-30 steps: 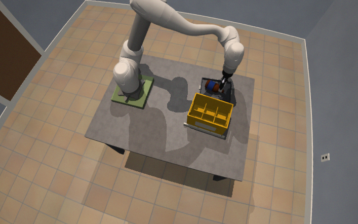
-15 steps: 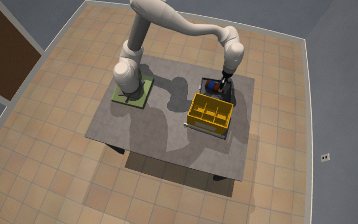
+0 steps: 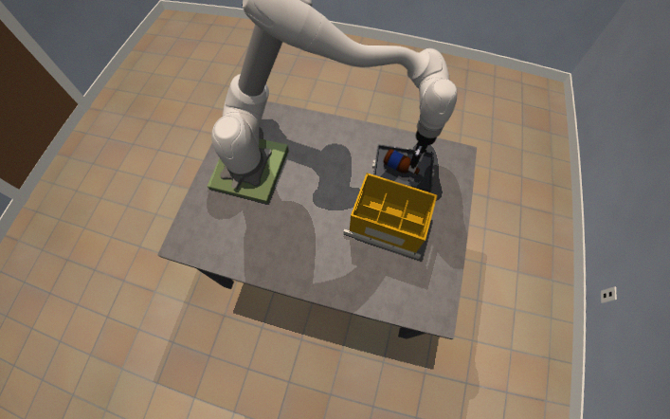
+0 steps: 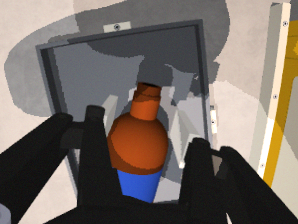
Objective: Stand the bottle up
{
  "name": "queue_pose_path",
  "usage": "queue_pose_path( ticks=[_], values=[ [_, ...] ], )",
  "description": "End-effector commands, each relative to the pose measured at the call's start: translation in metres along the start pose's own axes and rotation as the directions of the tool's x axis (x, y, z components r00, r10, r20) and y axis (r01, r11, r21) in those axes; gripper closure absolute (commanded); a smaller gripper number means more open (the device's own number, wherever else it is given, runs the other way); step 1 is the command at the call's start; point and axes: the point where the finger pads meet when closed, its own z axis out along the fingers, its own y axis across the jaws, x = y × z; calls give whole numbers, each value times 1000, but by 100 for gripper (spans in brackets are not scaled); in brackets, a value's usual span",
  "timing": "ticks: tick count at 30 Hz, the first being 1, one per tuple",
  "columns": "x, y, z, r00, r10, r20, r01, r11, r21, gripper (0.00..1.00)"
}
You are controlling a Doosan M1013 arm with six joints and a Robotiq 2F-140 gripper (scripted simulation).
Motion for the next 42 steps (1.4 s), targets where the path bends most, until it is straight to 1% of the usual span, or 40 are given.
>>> queue_pose_path(
  ticks=[1,15,26,42],
  values=[
    [1,2,2,1000,-1,-1,1,1000,-3,56],
    [1,2,3,1000,-1,-1,1,1000,-3,56],
    [1,2,8,1000,-1,-1,1,1000,-3,56],
    [1,2,26,1000,-1,-1,1,1000,-3,56]
  ],
)
